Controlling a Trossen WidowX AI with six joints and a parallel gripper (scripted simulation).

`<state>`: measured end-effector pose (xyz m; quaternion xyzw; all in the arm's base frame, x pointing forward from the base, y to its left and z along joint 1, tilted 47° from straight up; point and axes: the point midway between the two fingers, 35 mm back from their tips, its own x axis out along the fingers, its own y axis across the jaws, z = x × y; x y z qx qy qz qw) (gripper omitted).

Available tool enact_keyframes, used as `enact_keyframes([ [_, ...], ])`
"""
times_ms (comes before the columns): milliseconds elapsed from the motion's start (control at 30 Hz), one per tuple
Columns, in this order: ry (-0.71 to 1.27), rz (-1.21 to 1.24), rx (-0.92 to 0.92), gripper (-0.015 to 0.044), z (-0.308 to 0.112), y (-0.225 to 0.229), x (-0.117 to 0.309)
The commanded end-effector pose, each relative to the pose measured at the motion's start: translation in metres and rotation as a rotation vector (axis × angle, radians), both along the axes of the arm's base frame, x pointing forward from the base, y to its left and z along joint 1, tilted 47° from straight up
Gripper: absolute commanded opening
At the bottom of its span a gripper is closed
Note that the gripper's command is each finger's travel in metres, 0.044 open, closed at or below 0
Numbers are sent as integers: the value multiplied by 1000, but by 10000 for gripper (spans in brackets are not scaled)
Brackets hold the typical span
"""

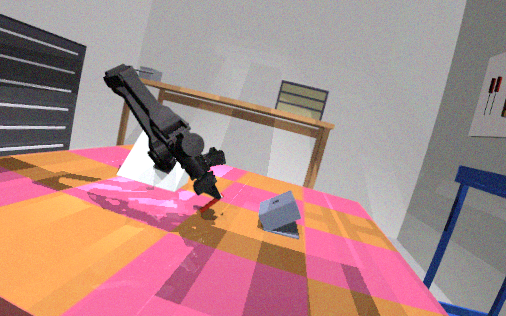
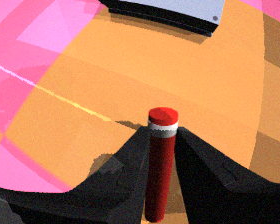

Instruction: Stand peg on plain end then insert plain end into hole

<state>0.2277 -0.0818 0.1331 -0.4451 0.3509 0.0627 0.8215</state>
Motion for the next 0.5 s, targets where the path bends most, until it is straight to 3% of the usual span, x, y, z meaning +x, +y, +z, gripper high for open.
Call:
enact_keyframes([
  [0, -27, 25, 7, 51, 2, 0, -2],
  [467, -98, 110, 55, 51, 6, -2, -11],
])
